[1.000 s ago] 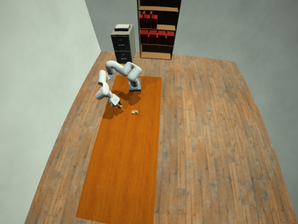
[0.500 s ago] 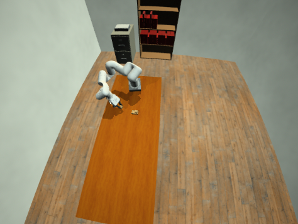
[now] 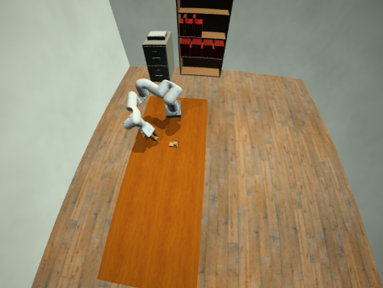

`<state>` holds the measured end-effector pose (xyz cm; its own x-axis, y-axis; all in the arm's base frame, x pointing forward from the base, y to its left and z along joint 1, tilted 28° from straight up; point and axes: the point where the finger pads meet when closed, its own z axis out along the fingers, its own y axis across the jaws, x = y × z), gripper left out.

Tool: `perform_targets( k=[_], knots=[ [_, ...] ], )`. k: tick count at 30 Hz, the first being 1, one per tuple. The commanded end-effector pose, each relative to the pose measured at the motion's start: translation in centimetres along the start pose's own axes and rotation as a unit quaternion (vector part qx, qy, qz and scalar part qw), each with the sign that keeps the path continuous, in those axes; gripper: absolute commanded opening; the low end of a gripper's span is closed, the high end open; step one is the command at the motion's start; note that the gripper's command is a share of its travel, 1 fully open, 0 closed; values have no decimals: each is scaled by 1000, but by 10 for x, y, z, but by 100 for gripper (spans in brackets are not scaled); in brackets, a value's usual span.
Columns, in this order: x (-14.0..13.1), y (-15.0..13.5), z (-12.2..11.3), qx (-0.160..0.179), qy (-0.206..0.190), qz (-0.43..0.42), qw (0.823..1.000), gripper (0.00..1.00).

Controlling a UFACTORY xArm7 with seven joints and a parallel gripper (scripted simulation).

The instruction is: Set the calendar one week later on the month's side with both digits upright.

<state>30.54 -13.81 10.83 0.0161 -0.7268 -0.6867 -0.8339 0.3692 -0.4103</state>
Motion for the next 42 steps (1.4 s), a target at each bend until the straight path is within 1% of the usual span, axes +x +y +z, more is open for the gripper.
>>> perform_targets(
  k=[1,24,42],
  knots=[
    [3,-1,4,1,1,-1,1000,27],
    [22,-1,31,1,1,-1,1000,27],
    [26,-1,36,1,1,-1,1000,27]
  ],
)
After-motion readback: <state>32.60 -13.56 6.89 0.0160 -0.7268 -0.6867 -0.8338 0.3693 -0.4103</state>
